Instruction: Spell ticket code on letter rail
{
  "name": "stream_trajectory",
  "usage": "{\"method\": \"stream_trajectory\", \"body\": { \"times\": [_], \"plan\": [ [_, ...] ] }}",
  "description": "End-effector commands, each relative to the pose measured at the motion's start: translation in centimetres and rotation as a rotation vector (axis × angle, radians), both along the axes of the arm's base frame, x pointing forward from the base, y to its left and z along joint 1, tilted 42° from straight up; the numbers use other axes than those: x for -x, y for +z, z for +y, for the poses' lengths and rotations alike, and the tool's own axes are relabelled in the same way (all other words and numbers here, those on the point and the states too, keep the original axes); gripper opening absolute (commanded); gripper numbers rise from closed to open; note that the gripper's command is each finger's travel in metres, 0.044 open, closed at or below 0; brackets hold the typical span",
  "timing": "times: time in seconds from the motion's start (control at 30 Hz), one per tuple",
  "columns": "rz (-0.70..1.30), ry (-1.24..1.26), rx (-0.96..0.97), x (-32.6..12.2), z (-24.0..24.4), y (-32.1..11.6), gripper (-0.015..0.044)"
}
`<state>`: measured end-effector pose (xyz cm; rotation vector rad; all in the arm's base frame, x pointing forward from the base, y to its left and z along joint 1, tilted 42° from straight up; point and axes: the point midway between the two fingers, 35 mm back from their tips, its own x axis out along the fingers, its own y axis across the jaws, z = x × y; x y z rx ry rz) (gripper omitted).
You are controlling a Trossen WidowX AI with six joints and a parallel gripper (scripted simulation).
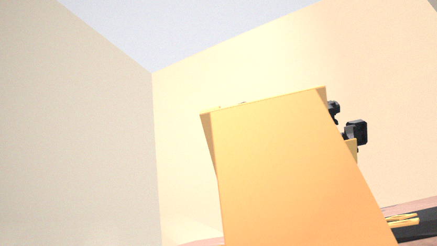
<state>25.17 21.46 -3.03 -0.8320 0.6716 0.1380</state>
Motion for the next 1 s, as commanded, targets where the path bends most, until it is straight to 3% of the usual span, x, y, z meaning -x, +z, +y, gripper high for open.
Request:
{"method": "stream_trajectory", "body": {
  "times": [0.0,0.97],
  "plan": [
    [-0.001,0.004,-0.008,-0.1,0.0,0.4,0.0],
    [-0.002,0.004,-0.007,-0.7,-1.0,1.3,0.0]
  ]
}}
